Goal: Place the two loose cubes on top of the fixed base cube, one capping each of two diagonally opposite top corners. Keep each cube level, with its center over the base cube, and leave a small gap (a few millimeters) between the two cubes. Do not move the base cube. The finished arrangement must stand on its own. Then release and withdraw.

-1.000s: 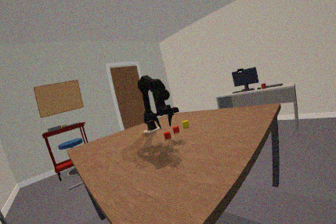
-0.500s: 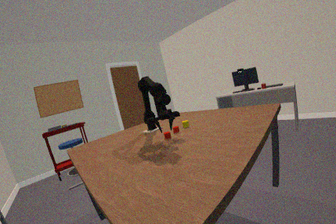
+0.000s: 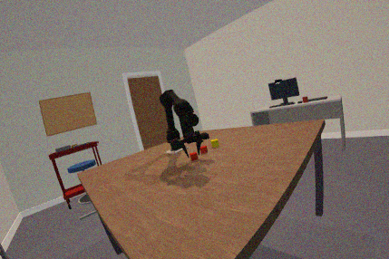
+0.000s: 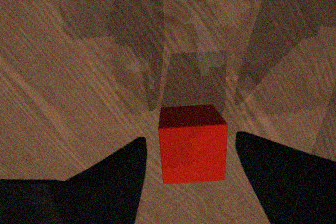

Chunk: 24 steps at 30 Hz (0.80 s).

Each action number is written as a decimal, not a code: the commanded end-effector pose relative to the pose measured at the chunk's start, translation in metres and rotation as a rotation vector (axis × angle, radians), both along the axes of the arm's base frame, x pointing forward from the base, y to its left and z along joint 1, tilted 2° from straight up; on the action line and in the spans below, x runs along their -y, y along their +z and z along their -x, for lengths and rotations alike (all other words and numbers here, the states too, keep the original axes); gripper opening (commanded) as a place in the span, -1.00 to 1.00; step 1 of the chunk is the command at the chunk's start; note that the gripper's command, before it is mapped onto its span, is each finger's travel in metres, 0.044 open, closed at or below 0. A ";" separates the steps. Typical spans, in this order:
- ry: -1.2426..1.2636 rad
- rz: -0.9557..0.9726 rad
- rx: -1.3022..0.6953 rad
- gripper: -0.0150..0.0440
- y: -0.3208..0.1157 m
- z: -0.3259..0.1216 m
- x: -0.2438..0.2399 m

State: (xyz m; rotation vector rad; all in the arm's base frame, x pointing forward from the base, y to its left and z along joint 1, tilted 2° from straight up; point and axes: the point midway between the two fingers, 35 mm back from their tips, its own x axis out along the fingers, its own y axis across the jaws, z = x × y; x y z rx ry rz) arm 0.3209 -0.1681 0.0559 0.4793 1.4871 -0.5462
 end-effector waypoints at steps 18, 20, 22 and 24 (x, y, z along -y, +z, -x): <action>0.015 0.028 0.036 -0.14 0.017 -0.004 0.008; 0.014 0.027 0.035 -0.14 0.020 -0.004 0.008; 0.014 0.026 0.034 -0.14 0.023 -0.004 0.008; 0.014 0.025 0.033 -0.14 0.026 -0.005 0.008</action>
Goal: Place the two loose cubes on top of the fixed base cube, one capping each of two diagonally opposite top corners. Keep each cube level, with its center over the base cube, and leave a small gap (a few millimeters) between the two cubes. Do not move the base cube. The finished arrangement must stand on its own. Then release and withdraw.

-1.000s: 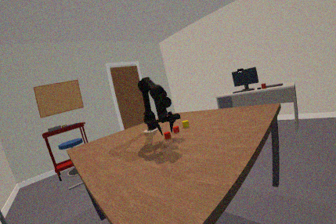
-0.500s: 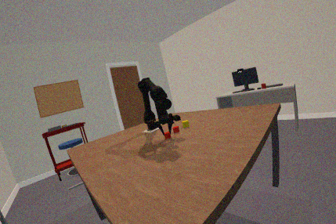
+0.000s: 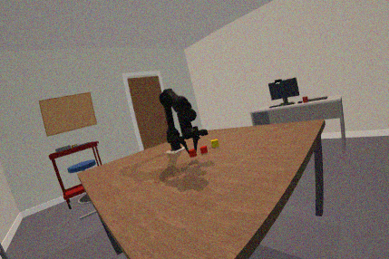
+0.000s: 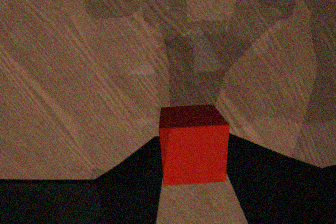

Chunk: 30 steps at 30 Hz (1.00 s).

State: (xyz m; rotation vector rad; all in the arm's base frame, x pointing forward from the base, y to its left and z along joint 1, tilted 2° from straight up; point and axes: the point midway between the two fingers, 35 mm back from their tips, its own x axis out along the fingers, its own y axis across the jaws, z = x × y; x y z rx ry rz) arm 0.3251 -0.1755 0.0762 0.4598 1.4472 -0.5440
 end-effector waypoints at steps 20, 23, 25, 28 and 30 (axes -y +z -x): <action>-0.001 -0.009 -0.014 -0.14 0.038 -0.001 -0.003; -0.001 -0.011 -0.016 -0.14 0.043 -0.001 -0.004; -0.002 -0.012 -0.018 -0.14 0.046 0.000 -0.004; -0.002 -0.014 -0.019 -0.14 0.051 0.000 -0.005; -0.003 -0.015 -0.021 -0.14 0.054 0.000 -0.006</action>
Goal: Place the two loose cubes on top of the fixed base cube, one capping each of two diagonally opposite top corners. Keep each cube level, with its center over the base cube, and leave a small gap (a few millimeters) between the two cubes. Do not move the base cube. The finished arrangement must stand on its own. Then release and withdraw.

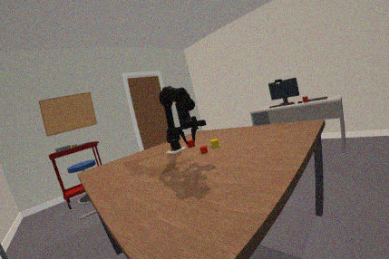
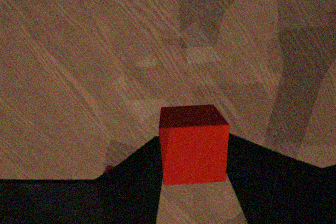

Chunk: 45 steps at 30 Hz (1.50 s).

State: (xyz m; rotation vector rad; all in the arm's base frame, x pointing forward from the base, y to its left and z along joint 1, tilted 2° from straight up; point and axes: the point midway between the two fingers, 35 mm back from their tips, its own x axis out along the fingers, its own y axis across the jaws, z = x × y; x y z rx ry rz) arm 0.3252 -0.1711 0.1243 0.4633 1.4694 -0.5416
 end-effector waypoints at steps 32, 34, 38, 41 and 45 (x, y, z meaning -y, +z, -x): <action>0.059 -0.018 -0.019 -0.14 0.033 -0.003 -0.034; 0.075 -0.019 -0.019 -0.14 0.032 -0.005 -0.041; 0.107 -0.019 -0.020 -0.14 0.029 -0.008 -0.053; 0.131 -0.020 -0.021 -0.14 0.027 -0.009 -0.063; 0.163 -0.020 -0.022 -0.14 0.025 -0.011 -0.075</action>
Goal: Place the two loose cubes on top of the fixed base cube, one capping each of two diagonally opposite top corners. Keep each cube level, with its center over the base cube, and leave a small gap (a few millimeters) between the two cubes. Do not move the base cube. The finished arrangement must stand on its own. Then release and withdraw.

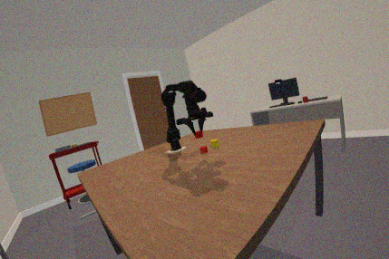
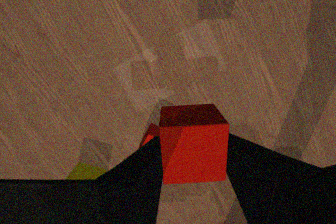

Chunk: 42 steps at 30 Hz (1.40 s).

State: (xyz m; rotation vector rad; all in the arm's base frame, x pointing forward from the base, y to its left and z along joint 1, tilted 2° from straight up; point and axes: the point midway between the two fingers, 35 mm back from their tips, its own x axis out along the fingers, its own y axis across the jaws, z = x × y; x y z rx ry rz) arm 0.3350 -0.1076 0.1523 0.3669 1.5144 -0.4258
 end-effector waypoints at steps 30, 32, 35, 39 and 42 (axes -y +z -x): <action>0.264 -0.009 -0.010 -0.14 -0.023 -0.001 -0.106; 0.280 -0.010 -0.011 -0.14 -0.024 0.001 -0.112; 0.304 -0.010 -0.012 -0.14 -0.026 0.002 -0.121; 0.336 -0.010 -0.013 -0.14 -0.029 0.005 -0.133; 0.360 -0.011 -0.014 -0.14 -0.031 0.008 -0.141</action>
